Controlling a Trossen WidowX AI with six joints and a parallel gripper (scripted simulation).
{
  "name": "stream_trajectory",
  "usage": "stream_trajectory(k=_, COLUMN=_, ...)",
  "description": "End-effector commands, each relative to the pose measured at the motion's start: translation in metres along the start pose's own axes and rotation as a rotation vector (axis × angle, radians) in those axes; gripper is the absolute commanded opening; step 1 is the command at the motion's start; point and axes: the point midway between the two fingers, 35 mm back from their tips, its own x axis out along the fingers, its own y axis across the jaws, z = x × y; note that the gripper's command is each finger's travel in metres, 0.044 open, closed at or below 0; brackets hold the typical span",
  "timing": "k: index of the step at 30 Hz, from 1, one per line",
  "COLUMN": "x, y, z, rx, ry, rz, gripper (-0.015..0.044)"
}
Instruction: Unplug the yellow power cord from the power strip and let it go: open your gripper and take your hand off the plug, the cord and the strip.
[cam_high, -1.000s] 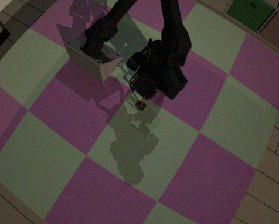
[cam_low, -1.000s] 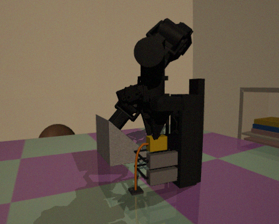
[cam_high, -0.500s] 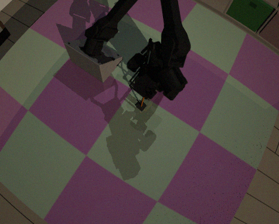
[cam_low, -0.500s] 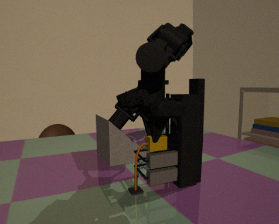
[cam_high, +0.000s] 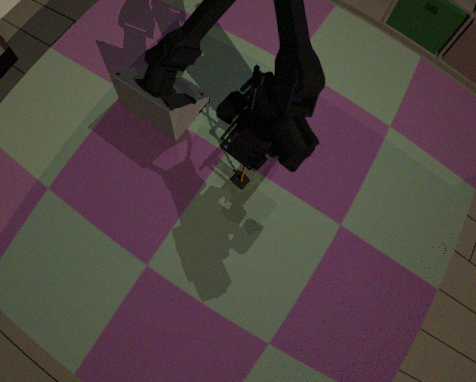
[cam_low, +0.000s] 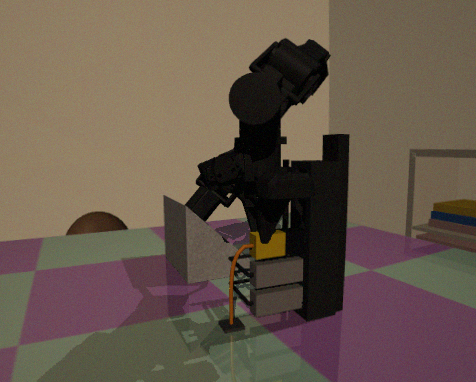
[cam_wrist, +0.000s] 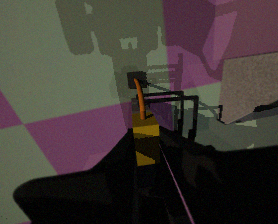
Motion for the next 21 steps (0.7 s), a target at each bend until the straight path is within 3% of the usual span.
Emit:
stream_trajectory(k=1, x=-0.002, y=0.001, z=0.011, rx=0.002, ry=-0.015, rz=0.005, gripper=0.0)
stream_trajectory(k=21, x=-0.006, y=0.001, z=0.044, rx=0.004, ry=-0.017, rz=0.006, gripper=0.0)
